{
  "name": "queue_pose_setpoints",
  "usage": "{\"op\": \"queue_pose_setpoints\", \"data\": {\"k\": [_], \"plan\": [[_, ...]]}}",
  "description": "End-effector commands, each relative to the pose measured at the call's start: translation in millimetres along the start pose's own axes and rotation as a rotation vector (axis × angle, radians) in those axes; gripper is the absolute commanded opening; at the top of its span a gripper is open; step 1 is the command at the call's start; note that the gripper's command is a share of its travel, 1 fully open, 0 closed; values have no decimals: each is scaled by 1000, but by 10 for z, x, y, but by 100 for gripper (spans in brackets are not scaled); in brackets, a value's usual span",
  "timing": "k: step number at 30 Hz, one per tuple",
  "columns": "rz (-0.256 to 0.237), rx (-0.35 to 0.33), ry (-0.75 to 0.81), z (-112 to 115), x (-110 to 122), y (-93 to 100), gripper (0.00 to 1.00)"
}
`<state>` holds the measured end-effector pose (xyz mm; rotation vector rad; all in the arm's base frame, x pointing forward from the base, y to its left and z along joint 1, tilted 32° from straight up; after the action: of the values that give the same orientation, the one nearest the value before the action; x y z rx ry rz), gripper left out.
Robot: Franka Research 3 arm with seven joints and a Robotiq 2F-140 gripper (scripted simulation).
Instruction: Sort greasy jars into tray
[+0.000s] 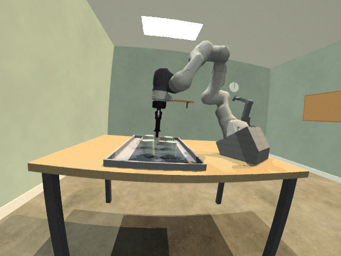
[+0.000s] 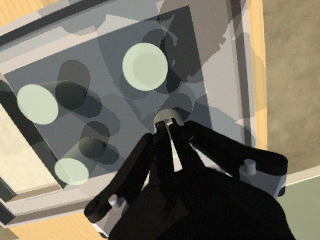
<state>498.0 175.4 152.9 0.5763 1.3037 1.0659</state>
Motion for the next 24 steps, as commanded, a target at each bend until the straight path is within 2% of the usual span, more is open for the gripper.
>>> {"op": "queue_pose_setpoints", "data": {"k": [1,24], "plan": [[0,2,2,10,-14,8,0],[0,2,2,38,-17,30,0]]}}
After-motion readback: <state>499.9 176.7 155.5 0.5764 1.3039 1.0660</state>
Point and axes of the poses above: the point where the finger pads meet when closed, its own y axis back along the fingers, its own x axis across the jaws, z = x × y, the point moved 8 cm from there along y, back along the fingers, and after that the axes turned 7 degrees about y, right-handed, at the moved point
